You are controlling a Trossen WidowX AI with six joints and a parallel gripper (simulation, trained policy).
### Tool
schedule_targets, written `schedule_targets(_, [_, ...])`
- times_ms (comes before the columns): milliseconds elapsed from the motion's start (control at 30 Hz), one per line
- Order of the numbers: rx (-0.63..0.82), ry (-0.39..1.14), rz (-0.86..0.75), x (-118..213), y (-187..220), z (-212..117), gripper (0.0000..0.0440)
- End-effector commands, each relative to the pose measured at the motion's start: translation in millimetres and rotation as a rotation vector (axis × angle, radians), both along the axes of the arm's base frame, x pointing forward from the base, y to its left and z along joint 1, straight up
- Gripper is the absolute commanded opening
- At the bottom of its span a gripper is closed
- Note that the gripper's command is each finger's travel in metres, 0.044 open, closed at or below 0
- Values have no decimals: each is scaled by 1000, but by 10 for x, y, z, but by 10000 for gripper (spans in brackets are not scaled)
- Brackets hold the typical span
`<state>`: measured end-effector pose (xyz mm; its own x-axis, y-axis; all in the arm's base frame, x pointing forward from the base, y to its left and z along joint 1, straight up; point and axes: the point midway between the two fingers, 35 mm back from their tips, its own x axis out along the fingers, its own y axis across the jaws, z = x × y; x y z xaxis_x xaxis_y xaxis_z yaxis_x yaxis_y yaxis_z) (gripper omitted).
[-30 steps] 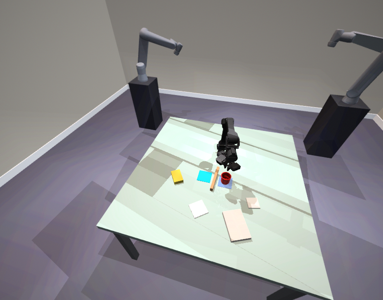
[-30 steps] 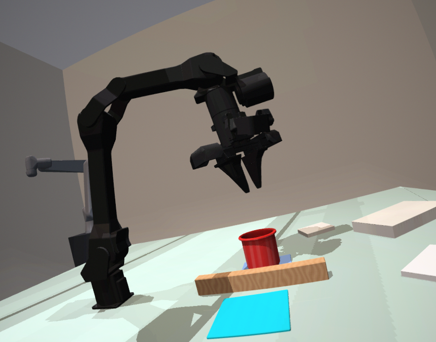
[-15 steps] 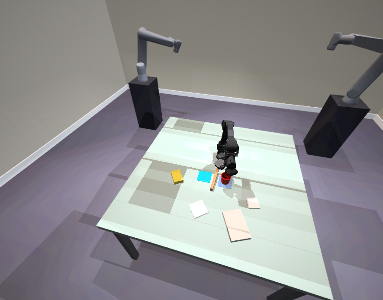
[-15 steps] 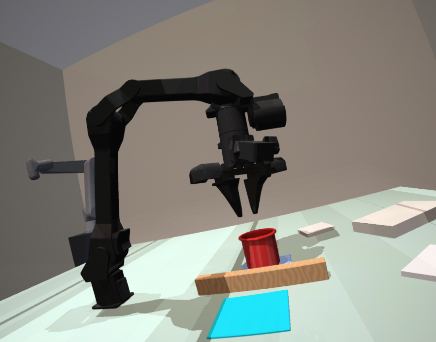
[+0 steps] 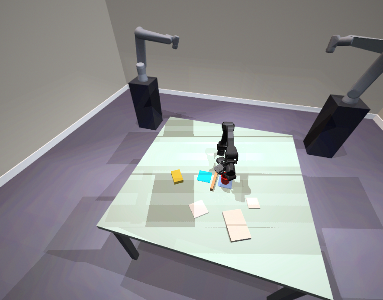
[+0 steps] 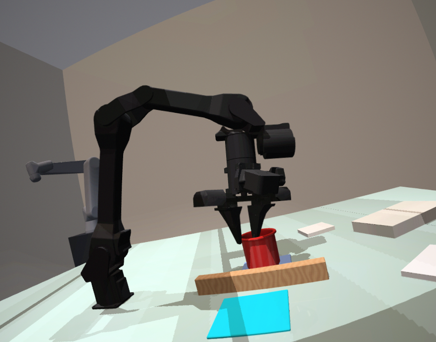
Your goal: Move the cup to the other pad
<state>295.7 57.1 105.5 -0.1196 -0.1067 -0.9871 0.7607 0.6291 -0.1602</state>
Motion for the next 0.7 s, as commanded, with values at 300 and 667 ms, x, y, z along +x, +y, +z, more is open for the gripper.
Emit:
schedule_targets(300, [-6,36,54,-62,2,-478,98])
schedule_targets(667, [-3,13,79,-58,-36,-459,0])
